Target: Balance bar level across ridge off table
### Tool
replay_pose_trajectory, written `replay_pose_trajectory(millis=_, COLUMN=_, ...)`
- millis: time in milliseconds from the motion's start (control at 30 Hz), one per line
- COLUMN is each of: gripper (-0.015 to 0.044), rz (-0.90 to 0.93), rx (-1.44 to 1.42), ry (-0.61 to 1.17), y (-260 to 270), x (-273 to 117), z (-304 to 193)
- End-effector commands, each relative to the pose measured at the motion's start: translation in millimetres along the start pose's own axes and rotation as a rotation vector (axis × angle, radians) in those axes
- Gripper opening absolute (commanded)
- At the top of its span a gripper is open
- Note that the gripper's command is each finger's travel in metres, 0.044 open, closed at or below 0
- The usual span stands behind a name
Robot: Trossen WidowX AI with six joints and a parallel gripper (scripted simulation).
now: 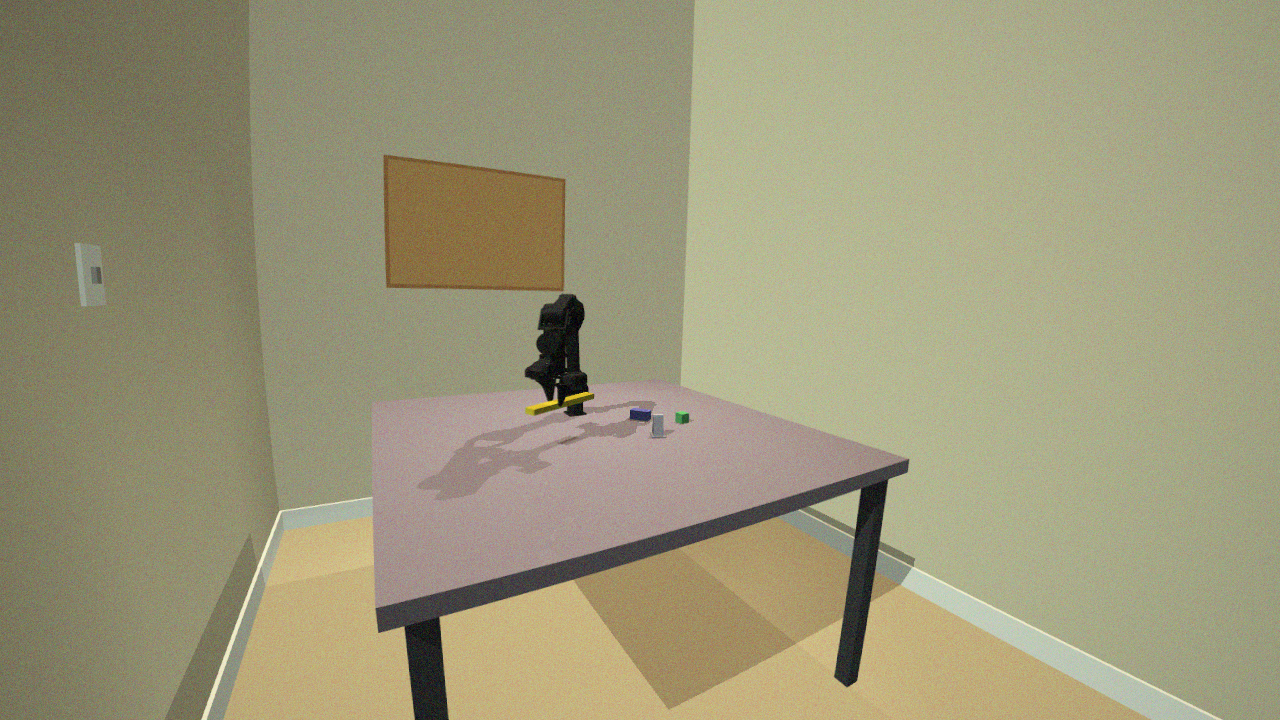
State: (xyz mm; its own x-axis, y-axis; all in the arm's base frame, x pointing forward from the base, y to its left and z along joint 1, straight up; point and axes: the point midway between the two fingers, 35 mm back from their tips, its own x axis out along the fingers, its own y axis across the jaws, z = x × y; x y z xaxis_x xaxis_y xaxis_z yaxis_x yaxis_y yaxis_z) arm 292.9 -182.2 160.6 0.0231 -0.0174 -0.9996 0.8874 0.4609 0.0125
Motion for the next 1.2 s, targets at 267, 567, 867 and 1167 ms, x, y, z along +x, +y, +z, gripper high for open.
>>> replay_pose_trajectory(millis=267, gripper=0.0000, rz=0.009, rx=-0.084, ry=-0.004, y=31.5, x=-6.3, z=-16.5)
replay_pose_trajectory(millis=567, gripper=0.0000, rz=0.012, rx=-0.159, ry=-0.002, y=59.4, x=-7.0, z=-35.2)
replay_pose_trajectory(millis=867, gripper=0.0000, rz=0.015, rx=-0.234, ry=-0.001, y=85.8, x=-7.8, z=-56.3)
replay_pose_trajectory(millis=1167, gripper=0.0000, rz=0.018, rx=-0.309, ry=0.001, y=110.4, x=-8.7, z=-79.8)
